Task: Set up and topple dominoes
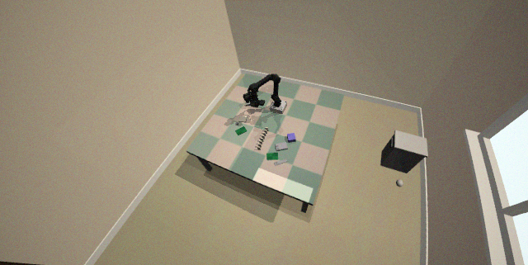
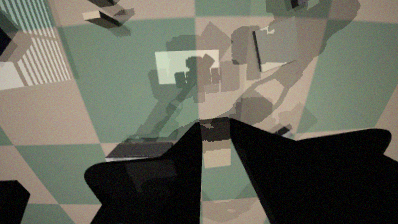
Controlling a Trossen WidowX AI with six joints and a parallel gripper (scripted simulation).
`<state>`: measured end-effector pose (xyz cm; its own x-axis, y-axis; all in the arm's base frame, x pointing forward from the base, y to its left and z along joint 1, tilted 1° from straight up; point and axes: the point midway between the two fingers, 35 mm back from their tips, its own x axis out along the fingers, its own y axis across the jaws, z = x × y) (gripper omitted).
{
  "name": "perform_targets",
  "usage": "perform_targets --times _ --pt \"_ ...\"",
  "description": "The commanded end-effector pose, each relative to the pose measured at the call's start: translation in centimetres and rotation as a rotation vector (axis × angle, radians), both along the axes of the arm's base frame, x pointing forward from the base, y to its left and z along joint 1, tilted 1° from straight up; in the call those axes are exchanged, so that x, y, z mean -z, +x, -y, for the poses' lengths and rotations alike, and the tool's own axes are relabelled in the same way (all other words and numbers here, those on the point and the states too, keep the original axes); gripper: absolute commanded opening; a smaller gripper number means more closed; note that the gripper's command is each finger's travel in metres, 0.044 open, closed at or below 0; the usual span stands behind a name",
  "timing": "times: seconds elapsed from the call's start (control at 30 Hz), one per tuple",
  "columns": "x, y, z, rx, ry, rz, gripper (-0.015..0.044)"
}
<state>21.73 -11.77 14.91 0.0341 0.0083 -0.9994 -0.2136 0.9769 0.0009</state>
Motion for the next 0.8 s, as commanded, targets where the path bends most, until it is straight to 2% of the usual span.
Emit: perform_targets --times 0.0,0.77 --pt "0.1 -0.2 0.1 0.030 0.003 -0.004 0.0107" --pt "4.9 1.1 0.9 0.083 0.317 0.443 0.0107"
